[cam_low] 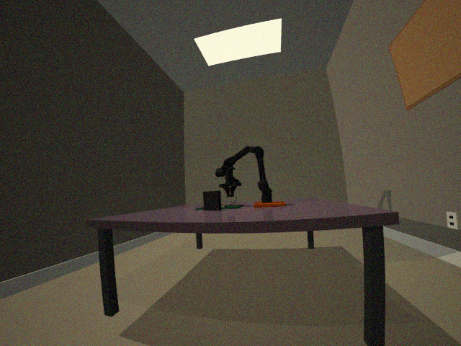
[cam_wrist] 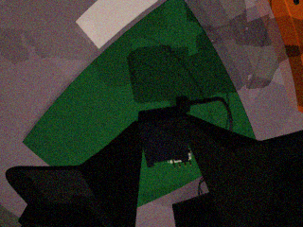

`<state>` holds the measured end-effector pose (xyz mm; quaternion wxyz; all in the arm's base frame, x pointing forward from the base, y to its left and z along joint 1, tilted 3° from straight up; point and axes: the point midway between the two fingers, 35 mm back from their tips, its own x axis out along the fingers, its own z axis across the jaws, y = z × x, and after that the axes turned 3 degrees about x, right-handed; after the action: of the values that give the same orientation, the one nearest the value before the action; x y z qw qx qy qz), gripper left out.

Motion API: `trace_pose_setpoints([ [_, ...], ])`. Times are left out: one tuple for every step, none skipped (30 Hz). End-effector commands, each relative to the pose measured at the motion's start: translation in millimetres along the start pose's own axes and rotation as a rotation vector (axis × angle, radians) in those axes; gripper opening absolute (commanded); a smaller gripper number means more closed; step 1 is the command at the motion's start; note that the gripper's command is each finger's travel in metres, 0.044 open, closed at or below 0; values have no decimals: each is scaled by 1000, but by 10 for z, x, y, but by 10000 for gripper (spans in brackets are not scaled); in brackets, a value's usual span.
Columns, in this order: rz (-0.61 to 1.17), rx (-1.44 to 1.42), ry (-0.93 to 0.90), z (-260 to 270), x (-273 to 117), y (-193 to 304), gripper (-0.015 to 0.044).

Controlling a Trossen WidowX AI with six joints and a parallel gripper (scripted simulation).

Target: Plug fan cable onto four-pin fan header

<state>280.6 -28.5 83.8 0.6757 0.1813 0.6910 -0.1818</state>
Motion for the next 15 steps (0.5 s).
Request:
trace_pose_setpoints([
  [6, 4, -5, -15, -142, -2, 0],
  [6, 4, -5, -20, -169, -4, 0],
  [6, 4, -5, -22, -186, -5, 0],
  [6, 4, -5, -23, -191, -5, 0],
  [6, -2, -5, -22, -192, -4, 0],
  [6, -19, -5, -18, -192, -1, 0],
  [6, -48, -5, -10, -194, 5, 0],
  [6, -83, -5, -2, -196, 11, 0],
  [6, -118, -5, 7, -198, 18, 0],
  [6, -153, -6, 15, -200, 24, 0],
  [6, -188, -6, 24, -201, 31, 0],
  [6, -223, -6, 32, -203, 38, 0],
  [6, -258, -6, 40, -205, 44, 0],
  [6, -293, -6, 49, -207, 51, 0],
  [6, -327, -7, 57, -208, 58, 0],
])
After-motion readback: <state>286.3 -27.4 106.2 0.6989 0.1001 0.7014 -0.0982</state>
